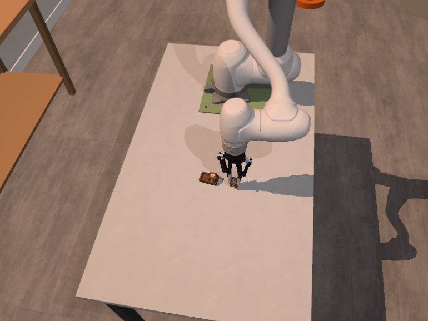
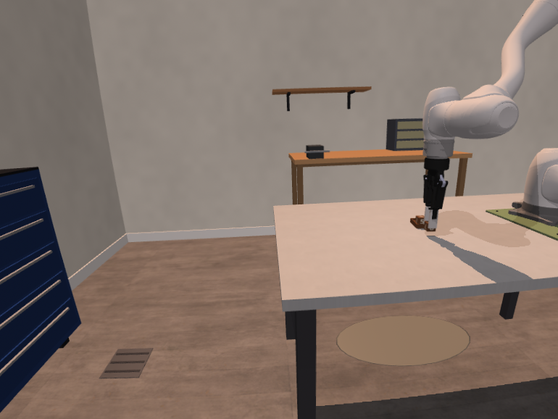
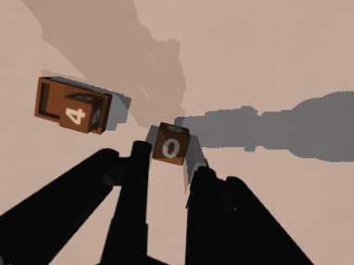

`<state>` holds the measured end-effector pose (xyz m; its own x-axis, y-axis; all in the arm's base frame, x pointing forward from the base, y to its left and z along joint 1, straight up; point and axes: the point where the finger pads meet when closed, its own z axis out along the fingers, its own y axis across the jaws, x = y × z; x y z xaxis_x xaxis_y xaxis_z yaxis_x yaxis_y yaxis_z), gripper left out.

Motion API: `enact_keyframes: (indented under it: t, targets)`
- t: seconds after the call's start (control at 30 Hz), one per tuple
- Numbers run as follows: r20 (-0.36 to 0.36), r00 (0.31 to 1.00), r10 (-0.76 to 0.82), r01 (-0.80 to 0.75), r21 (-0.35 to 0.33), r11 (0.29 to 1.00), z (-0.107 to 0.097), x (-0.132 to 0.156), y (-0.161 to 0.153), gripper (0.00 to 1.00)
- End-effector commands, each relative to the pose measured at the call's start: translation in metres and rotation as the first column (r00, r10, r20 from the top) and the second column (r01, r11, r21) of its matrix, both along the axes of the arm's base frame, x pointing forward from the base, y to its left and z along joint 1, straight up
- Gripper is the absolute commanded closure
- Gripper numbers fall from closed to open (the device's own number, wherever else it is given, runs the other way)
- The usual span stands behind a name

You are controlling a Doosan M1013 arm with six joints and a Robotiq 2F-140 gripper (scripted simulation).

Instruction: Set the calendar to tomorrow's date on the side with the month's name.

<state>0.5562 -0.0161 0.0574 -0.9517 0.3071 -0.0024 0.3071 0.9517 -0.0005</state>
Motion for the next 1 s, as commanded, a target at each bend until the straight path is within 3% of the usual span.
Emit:
enact_keyframes:
  t: [0.0,0.97]
  targets:
    - [-0.006,1.0,0.002,-0.002,-0.001,1.0,-0.014,-0.0039,0.0015,0.84]
    - [-0.006,1.0,0.002,-0.002,-0.001,1.0,-0.0205,-0.0039,0.0015,0.84]
